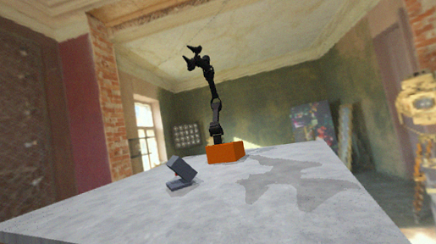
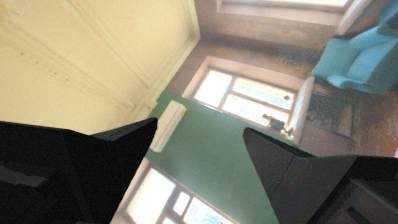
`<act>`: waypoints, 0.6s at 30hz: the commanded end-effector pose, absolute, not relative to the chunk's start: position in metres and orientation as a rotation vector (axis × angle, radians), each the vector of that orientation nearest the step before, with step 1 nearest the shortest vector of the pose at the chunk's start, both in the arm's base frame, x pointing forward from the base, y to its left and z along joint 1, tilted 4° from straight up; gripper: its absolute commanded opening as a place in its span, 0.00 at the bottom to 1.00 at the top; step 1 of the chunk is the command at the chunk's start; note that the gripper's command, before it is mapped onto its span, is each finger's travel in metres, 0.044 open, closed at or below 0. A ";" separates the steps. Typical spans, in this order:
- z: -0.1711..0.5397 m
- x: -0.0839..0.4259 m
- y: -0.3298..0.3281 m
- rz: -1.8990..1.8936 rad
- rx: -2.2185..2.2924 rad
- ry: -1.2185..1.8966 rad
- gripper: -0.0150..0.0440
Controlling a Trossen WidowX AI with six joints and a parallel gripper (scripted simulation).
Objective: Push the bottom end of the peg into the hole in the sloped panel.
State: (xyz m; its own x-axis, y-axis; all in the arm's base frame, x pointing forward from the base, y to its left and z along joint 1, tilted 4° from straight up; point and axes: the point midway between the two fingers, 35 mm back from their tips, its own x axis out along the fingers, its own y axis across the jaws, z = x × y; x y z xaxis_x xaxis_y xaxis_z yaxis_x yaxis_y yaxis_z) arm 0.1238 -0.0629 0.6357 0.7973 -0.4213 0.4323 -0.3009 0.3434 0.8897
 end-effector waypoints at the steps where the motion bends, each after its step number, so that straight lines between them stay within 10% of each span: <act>1: 0.635 0.125 -0.063 -0.089 1.246 -0.686 0.98; 18: 0.560 0.239 -0.072 -0.313 1.268 -0.454 1.00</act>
